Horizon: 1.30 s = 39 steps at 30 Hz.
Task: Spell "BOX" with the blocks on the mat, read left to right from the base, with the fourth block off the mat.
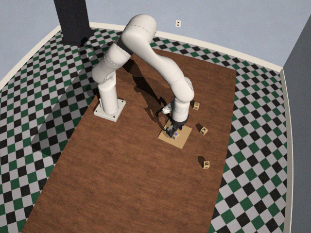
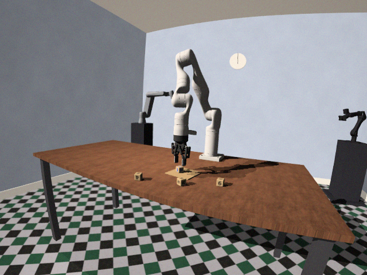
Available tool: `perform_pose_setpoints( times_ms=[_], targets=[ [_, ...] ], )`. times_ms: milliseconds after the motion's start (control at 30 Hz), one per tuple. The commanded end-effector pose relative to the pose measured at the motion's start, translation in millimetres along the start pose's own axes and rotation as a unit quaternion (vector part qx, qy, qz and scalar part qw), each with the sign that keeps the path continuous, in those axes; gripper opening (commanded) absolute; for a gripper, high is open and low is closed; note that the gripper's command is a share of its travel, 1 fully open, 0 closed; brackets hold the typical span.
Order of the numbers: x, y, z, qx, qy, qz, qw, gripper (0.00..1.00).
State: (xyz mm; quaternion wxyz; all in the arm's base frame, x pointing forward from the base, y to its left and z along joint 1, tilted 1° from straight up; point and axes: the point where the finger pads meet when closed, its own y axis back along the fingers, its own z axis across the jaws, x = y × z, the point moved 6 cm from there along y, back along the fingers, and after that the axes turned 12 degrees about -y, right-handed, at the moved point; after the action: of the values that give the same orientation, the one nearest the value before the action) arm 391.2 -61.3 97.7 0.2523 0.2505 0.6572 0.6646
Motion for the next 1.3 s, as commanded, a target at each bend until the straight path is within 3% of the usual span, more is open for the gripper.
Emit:
perform_pose_setpoints(
  times_ms=[0, 667, 1267],
  targets=[
    [-0.1, -1.2, 0.2, 0.0, 0.0, 0.0, 1.0, 0.67],
    [-0.1, -34.4, 0.2, 0.0, 0.0, 0.0, 1.0, 0.67],
    [-0.1, -36.6, 0.2, 0.0, 0.0, 0.0, 1.0, 0.67]
  ],
)
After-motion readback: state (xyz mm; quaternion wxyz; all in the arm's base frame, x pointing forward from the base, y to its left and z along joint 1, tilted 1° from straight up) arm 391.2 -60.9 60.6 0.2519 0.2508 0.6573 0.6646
